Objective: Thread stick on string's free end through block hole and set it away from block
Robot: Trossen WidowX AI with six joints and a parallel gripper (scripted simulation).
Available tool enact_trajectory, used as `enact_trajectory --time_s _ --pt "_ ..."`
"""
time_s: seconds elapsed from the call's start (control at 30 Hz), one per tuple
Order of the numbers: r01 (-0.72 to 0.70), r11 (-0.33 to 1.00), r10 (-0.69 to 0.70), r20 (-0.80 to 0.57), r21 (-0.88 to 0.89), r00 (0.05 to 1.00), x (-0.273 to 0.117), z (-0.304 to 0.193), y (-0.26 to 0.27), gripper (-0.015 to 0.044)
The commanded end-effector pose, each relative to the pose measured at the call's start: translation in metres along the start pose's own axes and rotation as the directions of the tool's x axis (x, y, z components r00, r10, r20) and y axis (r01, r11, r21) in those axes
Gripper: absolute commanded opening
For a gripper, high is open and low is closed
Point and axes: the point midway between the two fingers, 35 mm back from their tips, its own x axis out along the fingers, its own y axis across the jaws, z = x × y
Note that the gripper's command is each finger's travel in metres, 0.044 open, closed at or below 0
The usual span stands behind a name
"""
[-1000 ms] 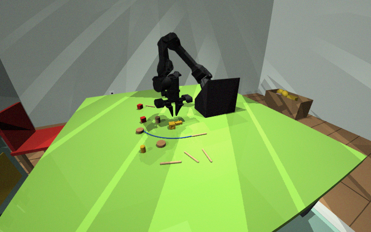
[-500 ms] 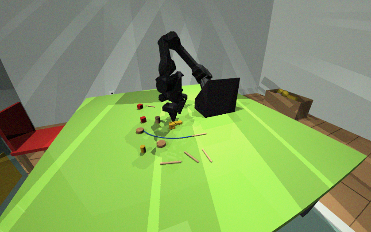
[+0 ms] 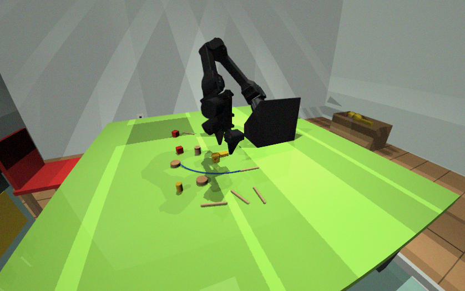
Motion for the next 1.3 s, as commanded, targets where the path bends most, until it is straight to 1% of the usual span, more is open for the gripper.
enact_trajectory --time_s 0.0,0.13,0.3,0.43,0.57,0.77,0.97,1.1,1.2,1.27 --pt "-0.01 0.591 0.019 0.002 -0.806 1.0 -0.007 -0.002 0.037 0.044" --pt "-0.007 0.398 0.019 0.001 -0.917 1.0 -0.007 -0.004 0.045 0.044" --pt "-0.002 0.138 0.018 0.0 -0.99 1.0 -0.008 -0.006 0.053 0.044" --pt "0.001 -0.079 0.017 -0.001 -0.997 1.0 -0.008 -0.009 0.06 0.044" --pt "0.003 -0.294 0.016 -0.002 -0.956 1.0 -0.008 -0.011 0.067 0.044" --pt "0.005 -0.582 0.013 -0.003 -0.813 1.0 -0.008 -0.015 0.076 0.044" --pt "0.006 -0.812 0.01 -0.004 -0.584 1.0 -0.007 -0.019 0.085 0.044" --pt "0.005 -0.917 0.008 -0.005 -0.398 1.0 -0.007 -0.022 0.09 0.044" --pt "0.005 -0.966 0.007 -0.005 -0.26 1.0 -0.007 -0.023 0.093 0.044" --pt "0.005 -0.971 0.006 -0.005 -0.237 1.0 -0.007 -0.024 0.094 0.044"
